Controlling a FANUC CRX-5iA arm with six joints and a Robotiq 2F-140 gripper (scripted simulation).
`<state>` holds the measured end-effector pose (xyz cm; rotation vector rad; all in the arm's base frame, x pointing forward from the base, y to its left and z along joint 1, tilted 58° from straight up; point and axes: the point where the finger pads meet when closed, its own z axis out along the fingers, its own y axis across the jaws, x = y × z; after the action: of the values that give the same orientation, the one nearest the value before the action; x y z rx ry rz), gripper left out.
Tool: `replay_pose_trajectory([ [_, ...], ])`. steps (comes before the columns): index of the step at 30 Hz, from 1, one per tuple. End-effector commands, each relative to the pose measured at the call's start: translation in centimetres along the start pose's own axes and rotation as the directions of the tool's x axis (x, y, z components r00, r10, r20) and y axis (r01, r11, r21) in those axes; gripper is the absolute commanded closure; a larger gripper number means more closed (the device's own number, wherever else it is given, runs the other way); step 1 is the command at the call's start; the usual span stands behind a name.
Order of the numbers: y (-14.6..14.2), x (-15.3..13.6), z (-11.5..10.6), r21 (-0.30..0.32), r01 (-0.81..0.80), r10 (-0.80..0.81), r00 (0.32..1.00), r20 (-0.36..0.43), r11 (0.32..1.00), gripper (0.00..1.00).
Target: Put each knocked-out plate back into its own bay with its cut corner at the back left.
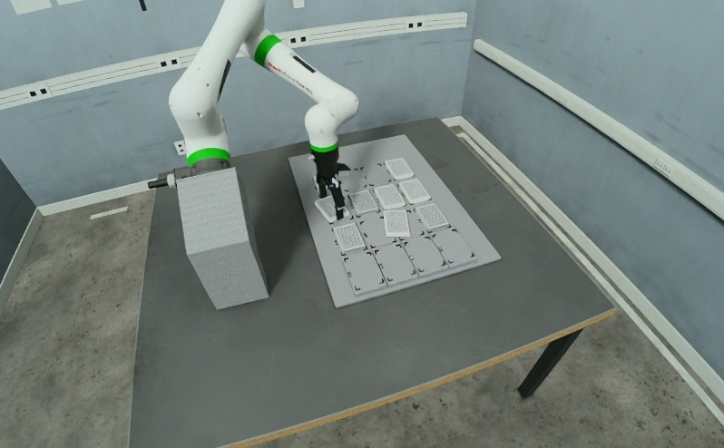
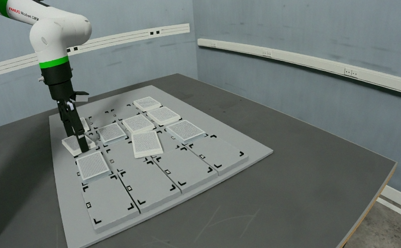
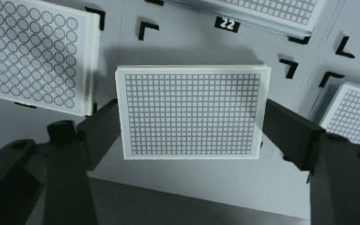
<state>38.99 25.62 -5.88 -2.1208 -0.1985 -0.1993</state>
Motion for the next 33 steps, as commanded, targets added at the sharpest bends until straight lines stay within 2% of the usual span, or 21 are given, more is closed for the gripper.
replay_pose_trajectory([
  [1, 0.03, 0.03, -0.05, -0.001, 0.000, 0.000, 1.000, -0.001, 1.000, 0.14],
  [2, 0.03, 0.03, -0.05, -0.001, 0.000, 0.000, 1.000, -0.001, 1.000, 0.14],
  [3, 0.03, 0.03, -0.05, -0.001, 0.000, 0.000, 1.000, -0.001, 1.000, 0.90],
  [33, 0.03, 0.03, -0.38, -0.001, 0.000, 0.000, 1.000, -0.001, 1.000, 0.90],
])
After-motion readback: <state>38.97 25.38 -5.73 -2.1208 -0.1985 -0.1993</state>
